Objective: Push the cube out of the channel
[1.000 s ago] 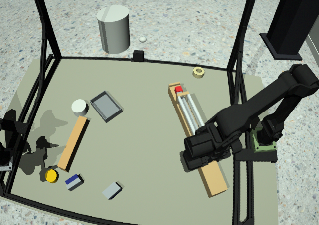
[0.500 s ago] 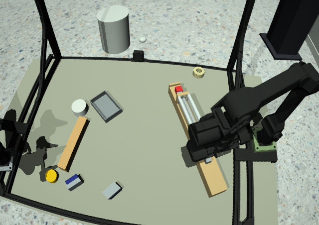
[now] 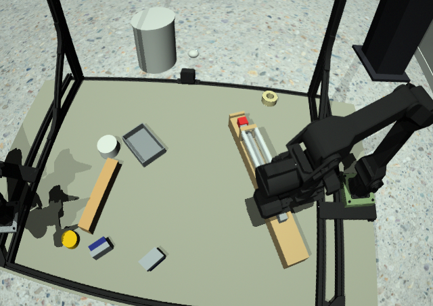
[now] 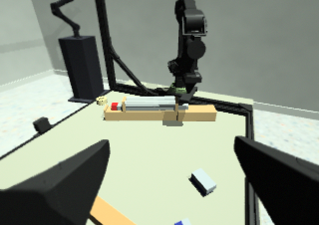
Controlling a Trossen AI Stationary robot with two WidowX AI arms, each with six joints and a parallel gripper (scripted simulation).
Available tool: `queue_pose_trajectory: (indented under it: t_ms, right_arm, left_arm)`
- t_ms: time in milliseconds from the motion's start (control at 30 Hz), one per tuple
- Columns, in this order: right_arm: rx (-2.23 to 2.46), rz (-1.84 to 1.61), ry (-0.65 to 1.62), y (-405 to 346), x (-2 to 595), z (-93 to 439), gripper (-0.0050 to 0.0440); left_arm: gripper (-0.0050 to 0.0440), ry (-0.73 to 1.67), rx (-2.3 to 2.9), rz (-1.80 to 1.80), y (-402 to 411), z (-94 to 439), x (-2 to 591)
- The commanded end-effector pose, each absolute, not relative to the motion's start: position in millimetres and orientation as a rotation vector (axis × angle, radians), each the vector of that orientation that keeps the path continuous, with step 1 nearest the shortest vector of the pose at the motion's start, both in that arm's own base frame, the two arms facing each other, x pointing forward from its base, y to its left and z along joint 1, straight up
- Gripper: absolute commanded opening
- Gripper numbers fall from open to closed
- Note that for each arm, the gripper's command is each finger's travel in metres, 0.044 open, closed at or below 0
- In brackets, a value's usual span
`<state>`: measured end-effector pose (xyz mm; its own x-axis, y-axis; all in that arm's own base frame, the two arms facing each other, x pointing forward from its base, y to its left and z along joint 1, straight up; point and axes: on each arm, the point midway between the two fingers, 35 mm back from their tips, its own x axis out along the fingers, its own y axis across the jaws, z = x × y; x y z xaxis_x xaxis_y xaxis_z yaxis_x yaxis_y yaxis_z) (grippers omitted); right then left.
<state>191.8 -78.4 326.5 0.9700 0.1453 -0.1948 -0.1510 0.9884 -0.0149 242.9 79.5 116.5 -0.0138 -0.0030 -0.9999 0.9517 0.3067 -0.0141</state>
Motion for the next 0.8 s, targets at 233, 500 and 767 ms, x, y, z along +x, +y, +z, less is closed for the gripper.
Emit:
queue_pose_trajectory:
  t_ms: [233,500,767]
  right_arm:
    - [-0.034,0.148,0.196,-78.9,191.9,326.4,0.04]
    - [-0.034,0.148,0.196,-78.9,191.9,326.4,0.04]
    - [-0.034,0.148,0.196,-78.9,191.9,326.4,0.04]
  left_arm:
    - [0.022,1.349,0.972,-0.982,39.7,123.0,284.5]
    - [0.022,1.346,0.975,-0.977,-72.0,125.4,338.8]
    - [0.022,1.343,0.975,-0.975,-174.8,119.3,346.0]
